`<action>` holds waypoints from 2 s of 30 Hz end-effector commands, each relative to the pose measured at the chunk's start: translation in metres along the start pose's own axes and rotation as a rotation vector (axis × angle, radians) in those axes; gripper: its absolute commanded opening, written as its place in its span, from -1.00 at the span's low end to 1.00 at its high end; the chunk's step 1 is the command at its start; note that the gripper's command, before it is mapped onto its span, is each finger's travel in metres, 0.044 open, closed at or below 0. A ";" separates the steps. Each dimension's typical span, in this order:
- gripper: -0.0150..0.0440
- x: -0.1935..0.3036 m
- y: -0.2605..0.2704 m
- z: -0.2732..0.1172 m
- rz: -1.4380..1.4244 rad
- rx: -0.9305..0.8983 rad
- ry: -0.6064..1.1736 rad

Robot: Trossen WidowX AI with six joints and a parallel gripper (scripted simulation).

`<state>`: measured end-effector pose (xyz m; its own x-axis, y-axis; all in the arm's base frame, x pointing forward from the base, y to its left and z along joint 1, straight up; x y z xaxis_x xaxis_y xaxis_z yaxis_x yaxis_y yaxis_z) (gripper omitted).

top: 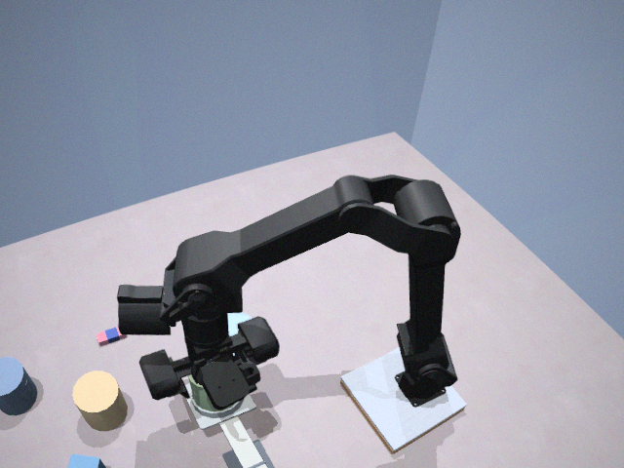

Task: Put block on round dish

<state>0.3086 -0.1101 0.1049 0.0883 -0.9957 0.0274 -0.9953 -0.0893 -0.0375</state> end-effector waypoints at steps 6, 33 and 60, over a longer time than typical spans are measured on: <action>0.64 -0.001 0.002 0.003 -0.005 -0.006 -0.006; -0.49 0.001 -0.004 -0.023 -0.005 -0.006 -0.006; -0.49 0.003 -0.007 -0.058 -0.005 -0.005 -0.006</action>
<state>0.3092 -0.1064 0.1543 0.0957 -0.9954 -0.0010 -0.9954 -0.0957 -0.0091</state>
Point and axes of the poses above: the point midway between the two fingers, 35 mm back from their tips, its own z axis out along the fingers, its own y axis across the jaws, x = y × z, the point moved 3 cm from there along -z, back along the fingers, and after that the axes turned 2 degrees about -z, right-handed, at the moved point
